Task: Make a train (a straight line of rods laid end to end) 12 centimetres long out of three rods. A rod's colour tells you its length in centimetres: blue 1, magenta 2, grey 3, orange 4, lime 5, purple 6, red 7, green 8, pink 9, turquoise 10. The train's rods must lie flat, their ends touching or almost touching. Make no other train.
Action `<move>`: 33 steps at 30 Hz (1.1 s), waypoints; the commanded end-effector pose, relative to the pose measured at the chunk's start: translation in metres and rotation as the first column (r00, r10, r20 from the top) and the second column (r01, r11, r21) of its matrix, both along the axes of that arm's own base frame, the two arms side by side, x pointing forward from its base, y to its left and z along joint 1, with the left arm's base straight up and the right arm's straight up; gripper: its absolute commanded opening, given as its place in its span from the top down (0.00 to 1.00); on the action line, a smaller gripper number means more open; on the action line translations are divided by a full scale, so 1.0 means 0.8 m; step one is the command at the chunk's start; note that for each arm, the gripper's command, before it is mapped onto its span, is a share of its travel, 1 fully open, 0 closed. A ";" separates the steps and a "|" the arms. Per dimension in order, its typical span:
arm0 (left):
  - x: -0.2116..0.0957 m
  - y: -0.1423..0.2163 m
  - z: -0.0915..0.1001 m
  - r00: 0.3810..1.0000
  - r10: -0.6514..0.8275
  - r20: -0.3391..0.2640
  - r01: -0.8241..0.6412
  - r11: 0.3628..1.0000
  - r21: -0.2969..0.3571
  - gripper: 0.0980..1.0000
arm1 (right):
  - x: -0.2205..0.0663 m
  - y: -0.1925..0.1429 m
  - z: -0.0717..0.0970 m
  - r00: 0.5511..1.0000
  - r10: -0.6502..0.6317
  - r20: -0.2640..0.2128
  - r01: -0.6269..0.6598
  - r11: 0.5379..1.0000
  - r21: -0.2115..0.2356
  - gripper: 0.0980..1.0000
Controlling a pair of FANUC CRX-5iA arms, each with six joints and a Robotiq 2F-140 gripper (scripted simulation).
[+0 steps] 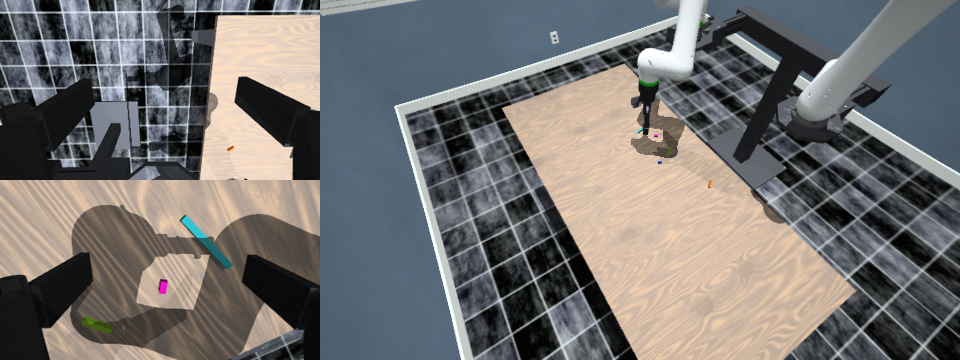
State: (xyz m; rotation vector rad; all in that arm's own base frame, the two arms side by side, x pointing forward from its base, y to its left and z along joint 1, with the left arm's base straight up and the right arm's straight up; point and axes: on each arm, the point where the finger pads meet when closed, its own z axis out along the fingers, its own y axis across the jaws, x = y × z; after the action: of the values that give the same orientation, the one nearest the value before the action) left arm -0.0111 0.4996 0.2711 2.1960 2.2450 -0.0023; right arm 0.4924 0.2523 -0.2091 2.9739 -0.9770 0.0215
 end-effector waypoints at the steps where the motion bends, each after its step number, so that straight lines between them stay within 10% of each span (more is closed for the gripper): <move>1: 0.000 0.000 0.001 1.000 0.000 0.000 0.000 1.000 0.002 0.00 | -0.006 -0.013 0.000 0.986 0.166 -0.008 -0.166 0.986 0.016 0.00; 14: 0.000 0.000 0.001 1.000 0.000 0.000 0.000 1.000 0.002 0.00 | -0.023 -0.042 -0.002 0.864 0.503 -0.008 -0.503 0.864 0.015 0.00; 22: 0.000 0.000 0.001 1.000 0.000 0.000 0.000 1.000 0.002 0.00 | -0.036 -0.062 -0.003 0.713 0.701 -0.008 -0.701 0.713 0.015 0.00; 32: 0.000 0.000 0.001 1.000 0.000 0.000 0.000 1.000 0.002 0.00 | -0.038 -0.066 -0.003 0.684 0.729 -0.008 -0.729 0.684 0.015 0.00; 33: 0.000 0.000 0.001 1.000 0.000 0.000 0.000 1.000 0.002 0.00 | -0.038 -0.066 -0.003 0.684 0.729 -0.008 -0.729 0.684 0.015 0.85</move>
State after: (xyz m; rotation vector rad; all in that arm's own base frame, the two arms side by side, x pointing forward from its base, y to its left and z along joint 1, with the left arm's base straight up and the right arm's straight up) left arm -0.0111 0.4996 0.2711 2.1960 2.2450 -0.0023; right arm 0.4610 0.1993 -0.2124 3.1280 0.2853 0.0003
